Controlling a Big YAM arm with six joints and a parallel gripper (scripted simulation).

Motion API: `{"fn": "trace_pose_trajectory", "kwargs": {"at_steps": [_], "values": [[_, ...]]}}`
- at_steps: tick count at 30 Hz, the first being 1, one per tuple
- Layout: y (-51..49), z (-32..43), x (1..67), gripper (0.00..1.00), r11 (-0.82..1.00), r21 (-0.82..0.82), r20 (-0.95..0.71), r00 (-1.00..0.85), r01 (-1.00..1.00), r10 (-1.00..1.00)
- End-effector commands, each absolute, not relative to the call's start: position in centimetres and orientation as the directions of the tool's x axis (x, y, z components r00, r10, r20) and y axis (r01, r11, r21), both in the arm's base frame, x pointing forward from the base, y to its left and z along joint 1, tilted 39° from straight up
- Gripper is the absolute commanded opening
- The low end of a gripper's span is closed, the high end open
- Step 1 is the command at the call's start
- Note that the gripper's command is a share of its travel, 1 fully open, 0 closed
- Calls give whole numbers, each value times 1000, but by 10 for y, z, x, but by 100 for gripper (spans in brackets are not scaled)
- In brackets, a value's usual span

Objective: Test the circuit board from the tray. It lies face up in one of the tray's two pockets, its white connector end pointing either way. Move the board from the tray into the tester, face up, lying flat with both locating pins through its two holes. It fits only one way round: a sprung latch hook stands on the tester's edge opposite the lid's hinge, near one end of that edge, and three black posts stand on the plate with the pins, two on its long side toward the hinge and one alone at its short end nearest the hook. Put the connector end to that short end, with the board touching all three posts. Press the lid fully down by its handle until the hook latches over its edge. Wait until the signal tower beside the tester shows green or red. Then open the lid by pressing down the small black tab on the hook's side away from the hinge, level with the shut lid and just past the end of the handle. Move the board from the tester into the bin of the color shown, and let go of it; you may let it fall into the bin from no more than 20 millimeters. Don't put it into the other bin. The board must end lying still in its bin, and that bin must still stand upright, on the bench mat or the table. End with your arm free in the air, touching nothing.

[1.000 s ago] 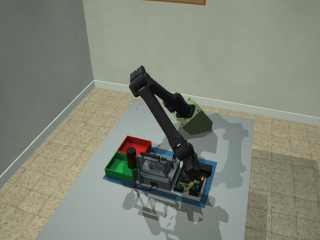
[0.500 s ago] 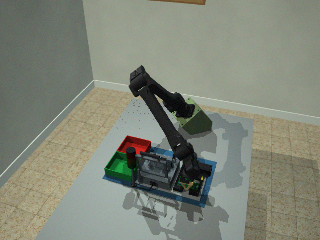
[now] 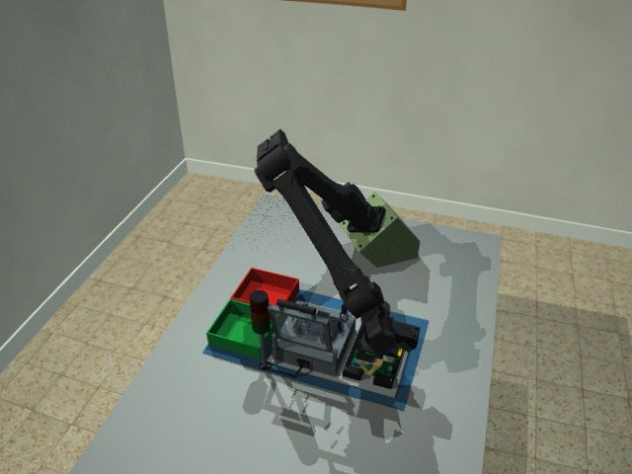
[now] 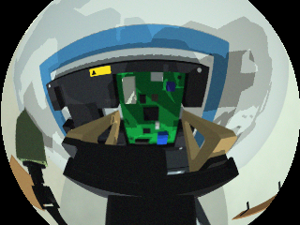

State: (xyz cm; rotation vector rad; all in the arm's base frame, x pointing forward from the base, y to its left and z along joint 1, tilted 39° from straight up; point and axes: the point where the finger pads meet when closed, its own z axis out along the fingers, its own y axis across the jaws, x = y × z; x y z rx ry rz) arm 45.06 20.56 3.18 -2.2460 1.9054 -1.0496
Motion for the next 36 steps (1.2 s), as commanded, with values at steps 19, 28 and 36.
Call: {"fn": "trace_pose_trajectory", "kwargs": {"at_steps": [19,28,36], "values": [[200,22,454,81,-254,-408,477,32,-877,-878],[200,22,454,78,-254,-408,477,32,-877,-878],[199,22,454,74,-254,-408,478,32,-877,-878]]}}
